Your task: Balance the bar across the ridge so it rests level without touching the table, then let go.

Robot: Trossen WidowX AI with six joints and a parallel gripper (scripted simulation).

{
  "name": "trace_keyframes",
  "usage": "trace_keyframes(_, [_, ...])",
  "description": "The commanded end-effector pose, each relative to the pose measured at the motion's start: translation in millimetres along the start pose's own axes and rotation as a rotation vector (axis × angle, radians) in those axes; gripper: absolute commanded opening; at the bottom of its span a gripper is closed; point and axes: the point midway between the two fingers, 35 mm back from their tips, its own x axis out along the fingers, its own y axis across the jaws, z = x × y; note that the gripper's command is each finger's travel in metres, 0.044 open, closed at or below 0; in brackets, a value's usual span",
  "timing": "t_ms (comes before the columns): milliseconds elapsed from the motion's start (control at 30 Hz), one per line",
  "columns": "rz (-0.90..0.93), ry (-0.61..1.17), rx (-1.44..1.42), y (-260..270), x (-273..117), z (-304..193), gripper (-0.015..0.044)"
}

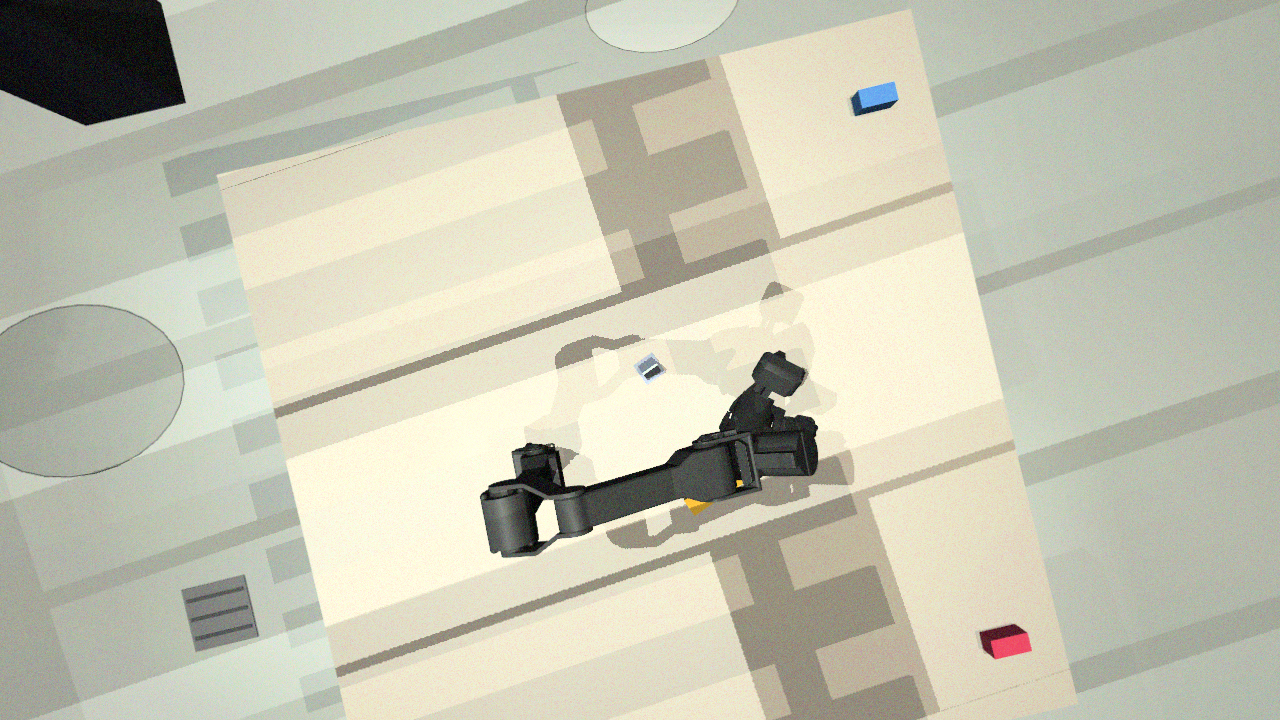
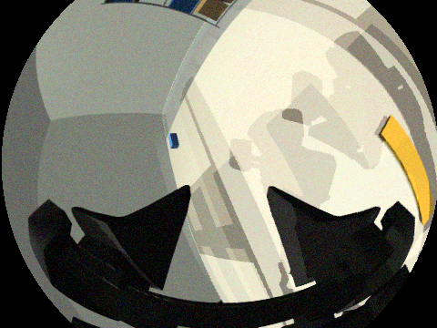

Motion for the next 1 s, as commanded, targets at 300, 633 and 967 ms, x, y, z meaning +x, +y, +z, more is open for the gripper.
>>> trace_keyframes(300, [-0.218, -0.033, -0.224, -48, -16, 24, 0.0315])
trace_keyframes(633, [-0.394, 0.018, -0.410, -86, -36, 36, 0.0315])
trace_keyframes(967, [-0.552, 0.137, -0.594, -121, -59, 41, 0.0315])
